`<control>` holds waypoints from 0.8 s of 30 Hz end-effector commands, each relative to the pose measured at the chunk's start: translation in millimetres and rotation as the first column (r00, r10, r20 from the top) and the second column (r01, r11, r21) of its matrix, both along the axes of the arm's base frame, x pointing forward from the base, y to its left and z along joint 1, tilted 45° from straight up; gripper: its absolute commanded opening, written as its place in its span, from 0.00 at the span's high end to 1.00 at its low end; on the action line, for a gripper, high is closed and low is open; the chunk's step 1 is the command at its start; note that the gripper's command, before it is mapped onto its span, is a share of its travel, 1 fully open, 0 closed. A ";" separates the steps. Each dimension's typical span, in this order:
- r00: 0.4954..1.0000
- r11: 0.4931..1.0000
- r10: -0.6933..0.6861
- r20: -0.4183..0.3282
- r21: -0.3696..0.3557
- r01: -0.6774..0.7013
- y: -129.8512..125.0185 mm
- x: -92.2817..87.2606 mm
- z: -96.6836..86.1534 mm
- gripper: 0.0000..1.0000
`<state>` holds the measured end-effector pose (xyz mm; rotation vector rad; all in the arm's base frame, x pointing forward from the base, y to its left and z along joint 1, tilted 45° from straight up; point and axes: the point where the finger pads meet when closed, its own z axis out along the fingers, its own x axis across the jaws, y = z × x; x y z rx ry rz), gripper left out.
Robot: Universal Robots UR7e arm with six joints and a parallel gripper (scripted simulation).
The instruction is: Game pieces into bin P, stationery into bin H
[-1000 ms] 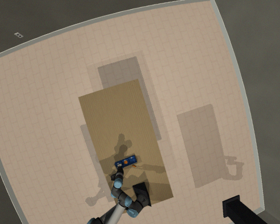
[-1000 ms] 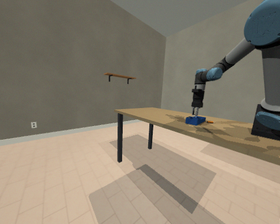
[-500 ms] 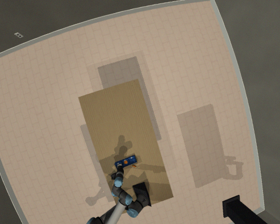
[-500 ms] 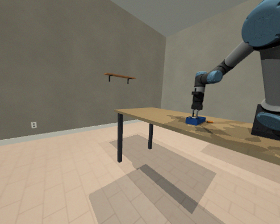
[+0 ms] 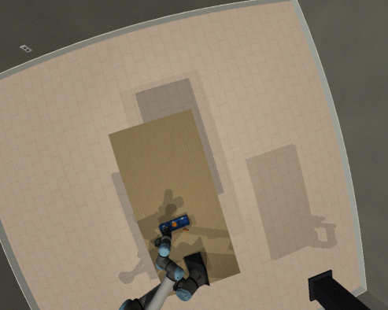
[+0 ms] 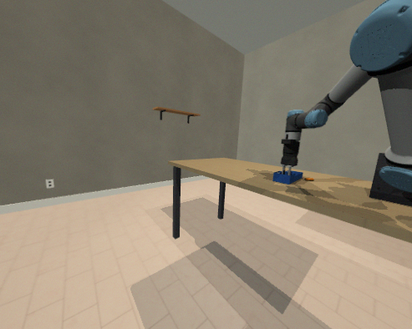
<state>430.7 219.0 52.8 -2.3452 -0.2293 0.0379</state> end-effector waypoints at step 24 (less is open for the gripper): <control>1.000 1.000 -0.001 0.002 -0.001 0.001 1.7 0.9 -1.8 0.35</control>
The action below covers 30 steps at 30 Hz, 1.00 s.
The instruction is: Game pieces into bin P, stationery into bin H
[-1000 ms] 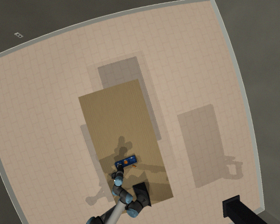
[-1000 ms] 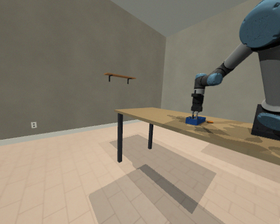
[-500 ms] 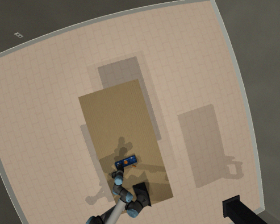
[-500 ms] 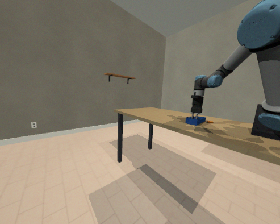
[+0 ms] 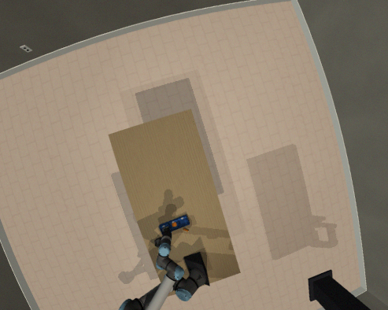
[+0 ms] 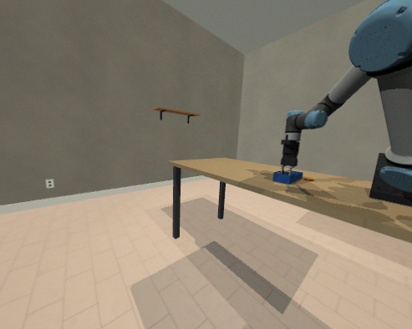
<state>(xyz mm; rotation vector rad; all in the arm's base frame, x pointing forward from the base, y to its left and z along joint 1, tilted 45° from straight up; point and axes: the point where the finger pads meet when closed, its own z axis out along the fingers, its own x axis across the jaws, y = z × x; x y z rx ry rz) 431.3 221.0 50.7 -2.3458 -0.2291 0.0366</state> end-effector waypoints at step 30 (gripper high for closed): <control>1.000 1.000 -0.001 0.001 0.000 0.001 -18.9 2.9 19.0 0.35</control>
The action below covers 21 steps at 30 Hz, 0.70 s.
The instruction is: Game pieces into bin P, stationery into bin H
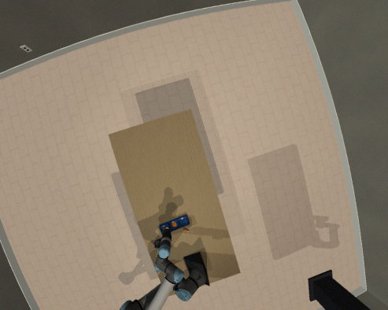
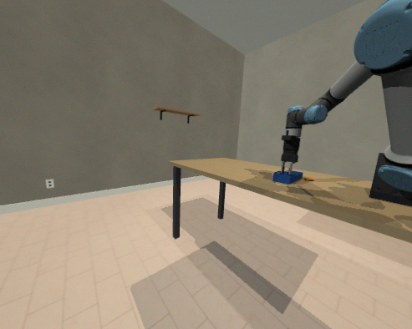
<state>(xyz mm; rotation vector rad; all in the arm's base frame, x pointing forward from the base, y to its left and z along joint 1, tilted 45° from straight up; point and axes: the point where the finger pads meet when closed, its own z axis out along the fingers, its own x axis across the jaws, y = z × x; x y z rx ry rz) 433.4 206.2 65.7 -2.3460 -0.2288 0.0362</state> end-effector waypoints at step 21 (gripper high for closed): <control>1.000 1.000 0.000 0.001 0.000 0.000 -19.4 2.7 19.5 0.00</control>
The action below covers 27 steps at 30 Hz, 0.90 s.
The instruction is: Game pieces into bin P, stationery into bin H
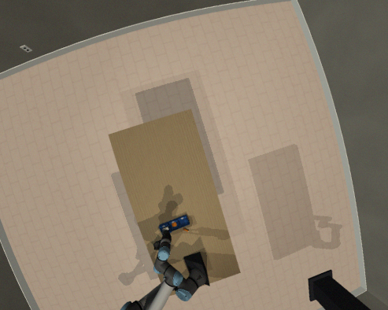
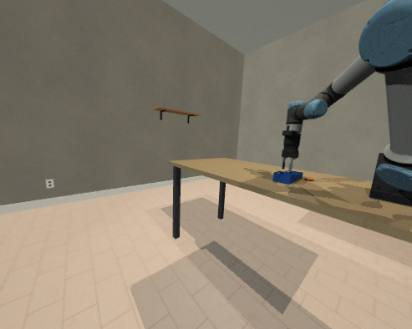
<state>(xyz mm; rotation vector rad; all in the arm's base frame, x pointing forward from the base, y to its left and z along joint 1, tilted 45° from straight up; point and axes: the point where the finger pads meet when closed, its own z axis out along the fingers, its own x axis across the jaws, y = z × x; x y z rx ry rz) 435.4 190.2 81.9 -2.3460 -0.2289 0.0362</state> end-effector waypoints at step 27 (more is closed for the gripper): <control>1.000 1.000 0.000 0.001 0.000 0.000 -73.4 10.0 74.0 0.00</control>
